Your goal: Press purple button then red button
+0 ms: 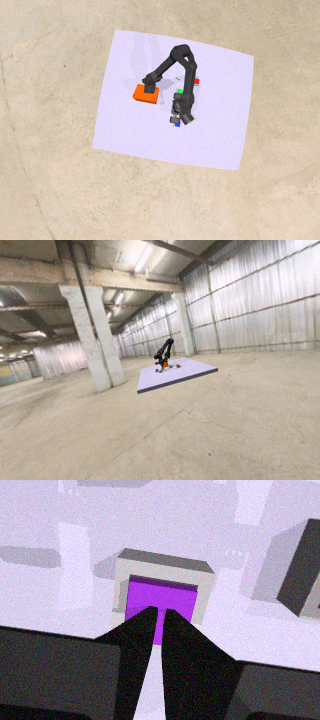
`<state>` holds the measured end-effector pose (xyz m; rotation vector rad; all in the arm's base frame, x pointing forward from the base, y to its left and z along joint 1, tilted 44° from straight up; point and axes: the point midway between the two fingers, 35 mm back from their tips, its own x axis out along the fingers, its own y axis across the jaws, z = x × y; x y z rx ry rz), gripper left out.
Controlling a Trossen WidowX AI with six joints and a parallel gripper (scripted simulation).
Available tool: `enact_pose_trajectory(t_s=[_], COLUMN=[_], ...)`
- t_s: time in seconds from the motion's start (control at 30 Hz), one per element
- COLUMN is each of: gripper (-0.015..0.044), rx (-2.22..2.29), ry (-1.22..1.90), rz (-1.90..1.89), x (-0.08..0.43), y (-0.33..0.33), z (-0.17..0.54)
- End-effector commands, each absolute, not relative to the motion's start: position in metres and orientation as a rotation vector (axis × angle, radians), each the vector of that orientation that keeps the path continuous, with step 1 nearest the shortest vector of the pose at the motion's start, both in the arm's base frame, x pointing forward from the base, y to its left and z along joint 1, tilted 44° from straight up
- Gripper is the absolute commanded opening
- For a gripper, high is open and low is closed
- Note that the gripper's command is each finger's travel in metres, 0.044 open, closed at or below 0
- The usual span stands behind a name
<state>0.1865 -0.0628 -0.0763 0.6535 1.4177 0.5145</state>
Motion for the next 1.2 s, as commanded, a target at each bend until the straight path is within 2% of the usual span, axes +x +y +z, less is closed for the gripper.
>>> enact_pose_trajectory(t_s=[0.0, 0.47, 0.73, 0.9, 1.1, 1.17], gripper=[0.002, 0.002, 0.002, 0.002, 0.002, 0.002], rx=[0.663, 0.656, 0.662, 0.661, 0.66, 0.651], ry=[1.419, 1.419, 1.419, 1.421, 1.422, 1.428], rz=[0.515, 0.515, 0.514, 0.512, 0.51, 0.495], x=[0.186, 0.186, 0.183, 0.177, 0.179, 0.196], y=[-0.061, -0.064, -0.086, -0.125, -0.126, -0.121], z=[-0.077, -0.075, -0.052, -0.011, -0.008, 0.003])
